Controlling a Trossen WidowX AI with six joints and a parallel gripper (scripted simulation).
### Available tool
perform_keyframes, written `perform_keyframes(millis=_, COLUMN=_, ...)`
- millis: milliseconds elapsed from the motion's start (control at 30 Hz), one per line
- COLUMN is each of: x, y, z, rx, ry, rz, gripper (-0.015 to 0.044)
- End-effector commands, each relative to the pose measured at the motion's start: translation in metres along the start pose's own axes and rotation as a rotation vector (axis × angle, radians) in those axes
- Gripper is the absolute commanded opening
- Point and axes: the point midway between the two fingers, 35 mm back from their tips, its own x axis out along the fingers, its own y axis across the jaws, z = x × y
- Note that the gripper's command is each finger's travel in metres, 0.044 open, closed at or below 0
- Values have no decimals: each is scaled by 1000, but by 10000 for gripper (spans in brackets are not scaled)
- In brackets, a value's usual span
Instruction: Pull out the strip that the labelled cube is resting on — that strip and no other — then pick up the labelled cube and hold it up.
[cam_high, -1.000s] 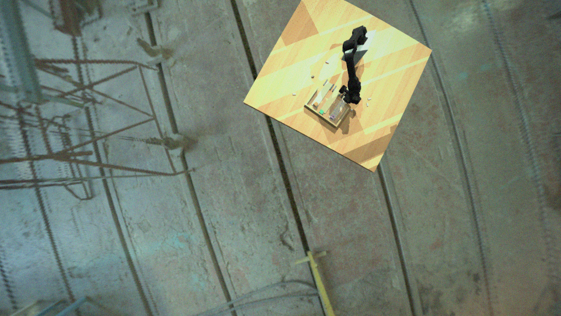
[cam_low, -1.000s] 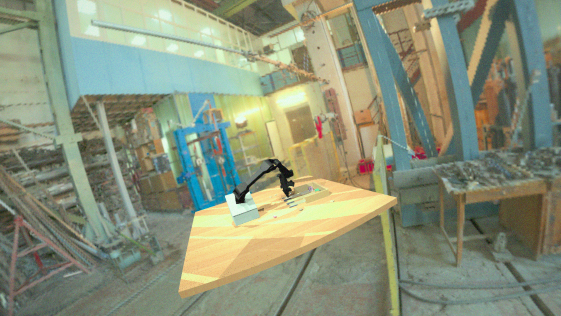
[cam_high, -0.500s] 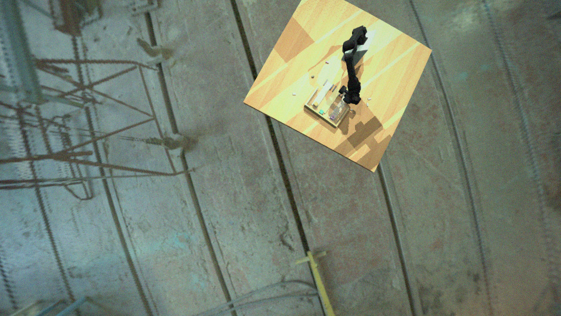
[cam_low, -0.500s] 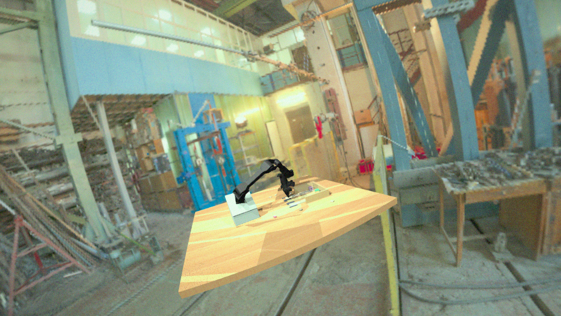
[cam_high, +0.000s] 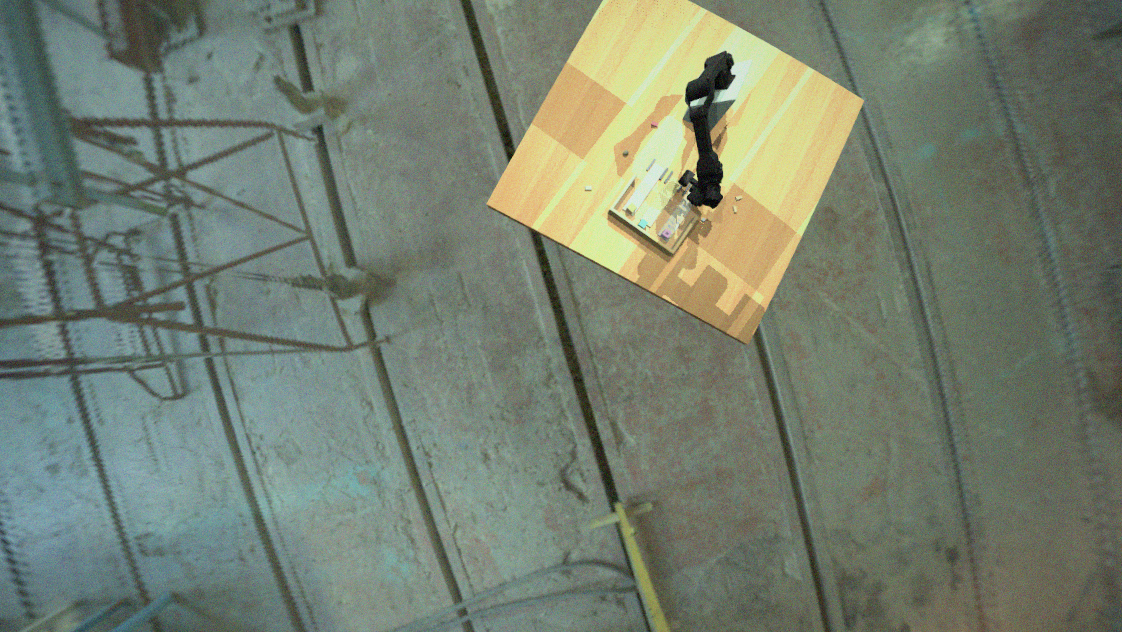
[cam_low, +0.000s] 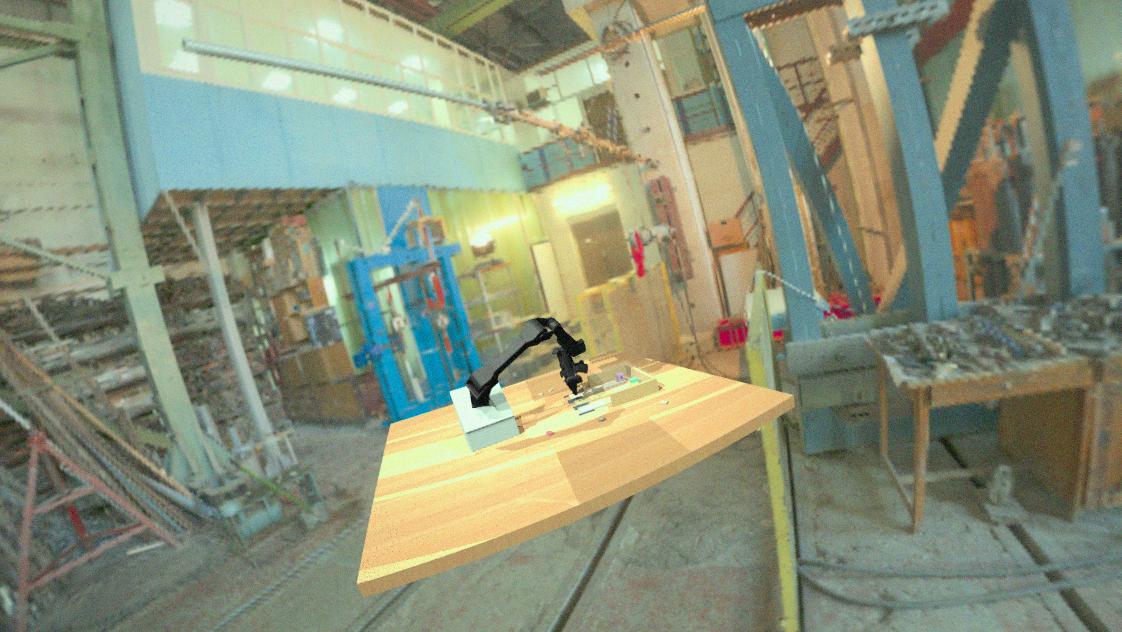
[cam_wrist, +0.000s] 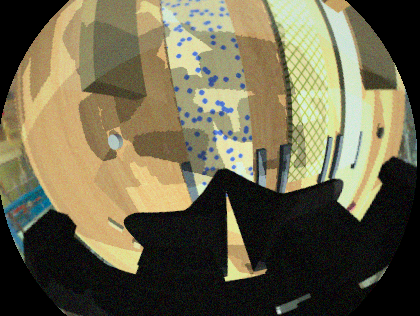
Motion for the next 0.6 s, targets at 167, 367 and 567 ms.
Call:
perform_keyframes(millis=167, x=6, y=-1, z=-22, rx=-6, ry=21, rz=-2, gripper=0)
perform_keyframes(millis=367, x=6, y=-1, z=-31, rx=-7, ry=22, rz=-2, gripper=0)
perform_keyframes(millis=567, x=6, y=-1, z=-40, rx=-7, ry=22, rz=-2, gripper=0)
